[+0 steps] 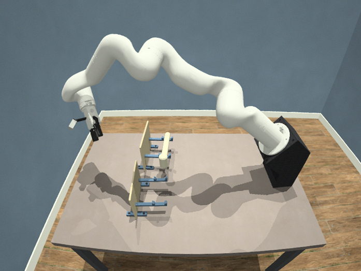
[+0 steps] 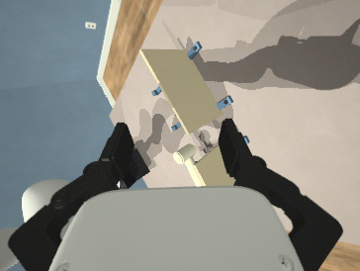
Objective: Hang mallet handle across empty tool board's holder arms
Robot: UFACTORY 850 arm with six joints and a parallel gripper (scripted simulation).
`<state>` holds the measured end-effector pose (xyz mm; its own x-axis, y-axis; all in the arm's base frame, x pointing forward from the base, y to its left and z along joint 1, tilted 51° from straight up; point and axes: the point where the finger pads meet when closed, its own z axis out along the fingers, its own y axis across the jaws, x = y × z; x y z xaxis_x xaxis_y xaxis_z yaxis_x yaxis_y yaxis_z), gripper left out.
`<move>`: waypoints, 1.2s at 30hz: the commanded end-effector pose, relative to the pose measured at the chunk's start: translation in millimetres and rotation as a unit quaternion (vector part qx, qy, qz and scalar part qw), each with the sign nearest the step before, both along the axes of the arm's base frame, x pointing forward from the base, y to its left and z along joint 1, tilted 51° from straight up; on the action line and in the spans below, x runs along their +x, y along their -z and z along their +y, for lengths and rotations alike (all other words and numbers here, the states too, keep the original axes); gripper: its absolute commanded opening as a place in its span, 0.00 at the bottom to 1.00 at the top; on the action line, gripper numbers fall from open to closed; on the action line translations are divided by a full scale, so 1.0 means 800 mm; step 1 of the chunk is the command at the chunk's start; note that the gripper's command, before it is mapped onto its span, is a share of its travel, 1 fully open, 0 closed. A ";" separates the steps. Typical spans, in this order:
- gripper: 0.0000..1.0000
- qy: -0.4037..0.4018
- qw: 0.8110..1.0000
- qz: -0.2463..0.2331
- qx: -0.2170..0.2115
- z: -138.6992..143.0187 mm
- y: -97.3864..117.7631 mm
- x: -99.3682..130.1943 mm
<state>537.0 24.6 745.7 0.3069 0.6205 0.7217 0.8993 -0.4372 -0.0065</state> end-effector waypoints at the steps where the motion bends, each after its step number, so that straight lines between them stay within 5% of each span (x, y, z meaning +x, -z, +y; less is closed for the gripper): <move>1: 1.00 0.000 1.000 -0.001 0.000 0.000 -0.001 -0.001; 21: 1.00 0.008 1.000 0.002 0.005 -0.002 0.002 -0.001; 36: 1.00 0.195 0.971 0.070 0.120 -0.038 0.082 -0.021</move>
